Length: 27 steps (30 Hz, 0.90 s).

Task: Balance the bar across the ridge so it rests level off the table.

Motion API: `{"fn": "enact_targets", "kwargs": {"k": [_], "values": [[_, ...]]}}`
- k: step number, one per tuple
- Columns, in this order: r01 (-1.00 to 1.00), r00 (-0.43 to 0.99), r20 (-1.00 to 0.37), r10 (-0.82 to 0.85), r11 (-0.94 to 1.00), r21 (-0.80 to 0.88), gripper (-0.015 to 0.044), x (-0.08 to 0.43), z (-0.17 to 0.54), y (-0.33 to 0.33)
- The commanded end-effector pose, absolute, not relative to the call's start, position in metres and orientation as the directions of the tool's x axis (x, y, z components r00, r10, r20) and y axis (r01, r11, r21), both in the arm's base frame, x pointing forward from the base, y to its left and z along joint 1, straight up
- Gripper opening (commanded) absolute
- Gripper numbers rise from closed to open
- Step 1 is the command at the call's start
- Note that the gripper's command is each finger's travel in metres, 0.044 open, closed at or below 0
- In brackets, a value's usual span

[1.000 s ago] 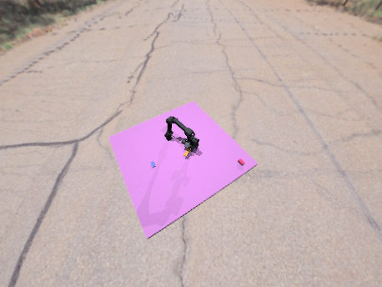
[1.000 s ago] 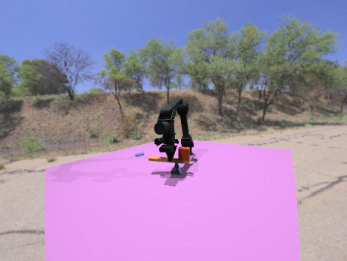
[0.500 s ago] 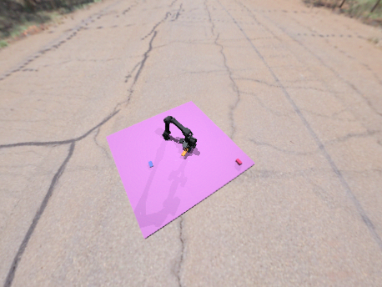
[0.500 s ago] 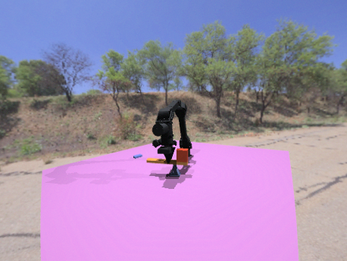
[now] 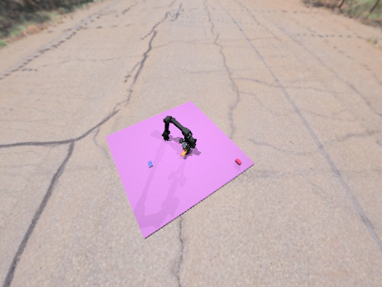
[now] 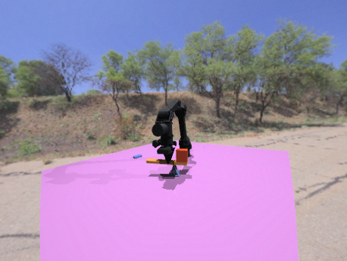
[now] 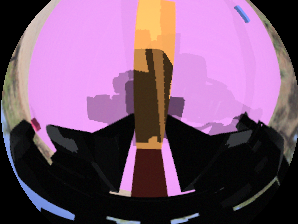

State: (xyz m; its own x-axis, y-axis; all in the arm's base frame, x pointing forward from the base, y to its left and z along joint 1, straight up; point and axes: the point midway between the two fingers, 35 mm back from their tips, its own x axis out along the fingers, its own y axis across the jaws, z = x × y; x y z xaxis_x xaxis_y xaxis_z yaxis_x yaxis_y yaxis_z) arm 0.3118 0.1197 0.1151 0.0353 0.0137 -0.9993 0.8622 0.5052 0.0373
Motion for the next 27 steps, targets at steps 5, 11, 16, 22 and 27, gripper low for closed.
{"fn": "enact_targets", "kwargs": {"k": [5, 11, 16, 22, 27], "values": [[0.865, 0.034, -0.999, 0.013, 0.501, 0.036, 0.0000, 0.3120, 0.1121, 0.1196], [0.865, 0.034, -0.999, 0.013, 0.501, 0.036, 0.0000, 0.3120, 0.1116, 0.1195], [0.865, 0.034, -0.999, 0.013, 0.501, 0.036, 0.0000, 0.3121, 0.1111, 0.1194], [0.865, 0.034, -0.999, 0.013, 0.501, 0.036, 0.0000, 0.3121, 0.1107, 0.1194], [0.865, 0.034, -0.999, 0.013, 0.501, 0.036, 0.0000, 0.3121, 0.1103, 0.1193]]}}
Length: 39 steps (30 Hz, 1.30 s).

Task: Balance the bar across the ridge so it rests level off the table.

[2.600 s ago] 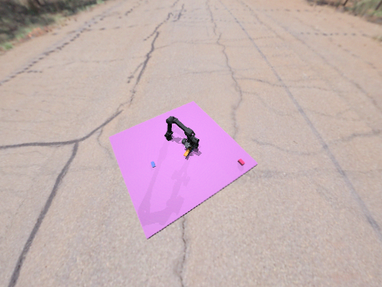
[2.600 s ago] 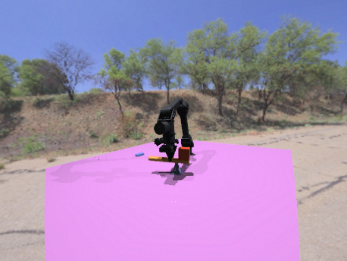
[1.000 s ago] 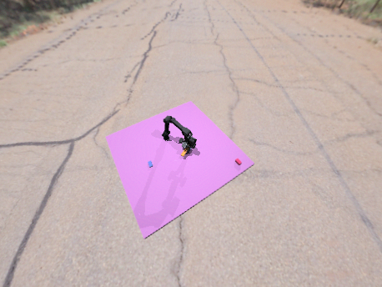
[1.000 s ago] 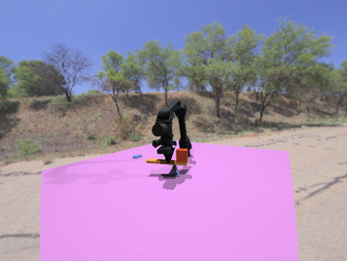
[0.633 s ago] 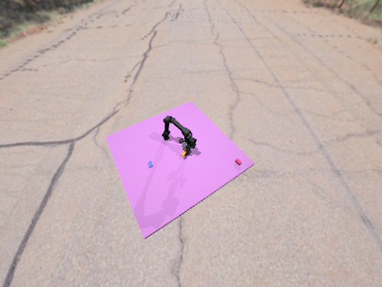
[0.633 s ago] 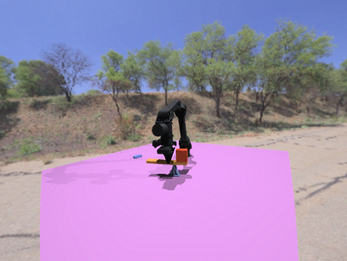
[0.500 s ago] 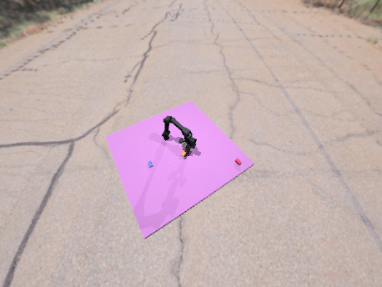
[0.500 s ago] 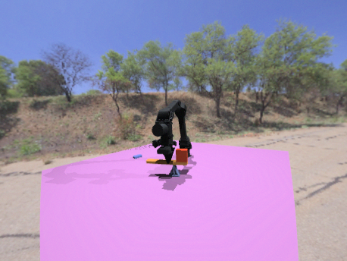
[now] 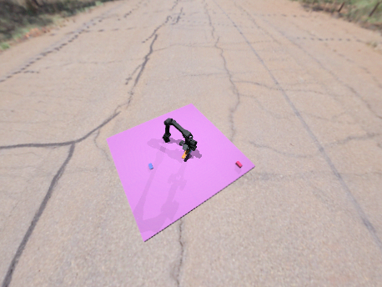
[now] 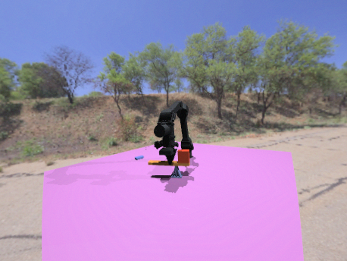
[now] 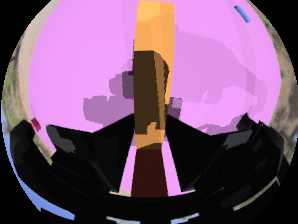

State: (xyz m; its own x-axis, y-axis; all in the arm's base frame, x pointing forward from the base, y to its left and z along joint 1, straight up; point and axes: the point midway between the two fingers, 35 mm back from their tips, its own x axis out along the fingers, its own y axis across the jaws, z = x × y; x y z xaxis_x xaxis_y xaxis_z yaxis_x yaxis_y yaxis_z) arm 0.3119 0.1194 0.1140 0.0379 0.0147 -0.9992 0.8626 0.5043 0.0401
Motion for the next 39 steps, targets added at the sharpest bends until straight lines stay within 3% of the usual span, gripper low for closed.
{"fn": "enact_targets", "kwargs": {"k": [1, 39], "values": [[0.865, 0.034, -0.999, 0.013, 0.501, 0.036, 0.0000, 0.3121, 0.1101, 0.1193], [0.863, 0.038, -0.999, 0.015, 0.504, 0.040, 0.0000, 0.3123, 0.1146, 0.1194]]}}
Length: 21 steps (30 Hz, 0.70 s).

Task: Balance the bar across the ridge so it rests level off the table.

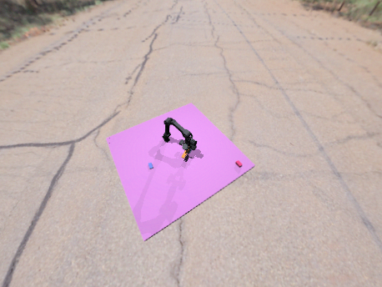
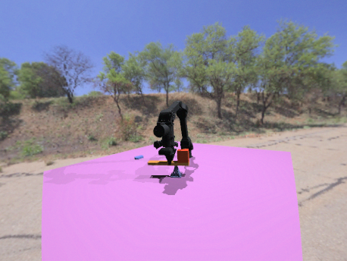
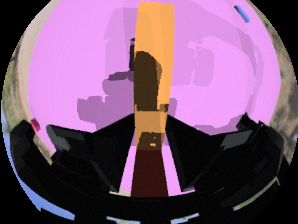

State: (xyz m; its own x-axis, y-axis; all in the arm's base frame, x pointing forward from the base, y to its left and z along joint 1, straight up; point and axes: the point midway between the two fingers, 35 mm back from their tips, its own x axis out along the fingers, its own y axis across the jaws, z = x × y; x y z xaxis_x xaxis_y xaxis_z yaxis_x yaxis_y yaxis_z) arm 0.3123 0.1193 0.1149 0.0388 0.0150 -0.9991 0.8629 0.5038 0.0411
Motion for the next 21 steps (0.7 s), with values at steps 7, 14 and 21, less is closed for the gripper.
{"fn": "enact_targets", "kwargs": {"k": [7, 14, 21], "values": [[0.863, 0.038, -0.999, 0.015, 0.504, 0.040, 0.0000, 0.3123, 0.1146, 0.1194], [0.863, 0.038, -0.999, 0.015, 0.504, 0.040, 0.0131, 0.3123, 0.1146, 0.1194], [0.863, 0.038, -0.999, 0.015, 0.504, 0.040, 0.0167, 0.3123, 0.1146, 0.1194]]}}
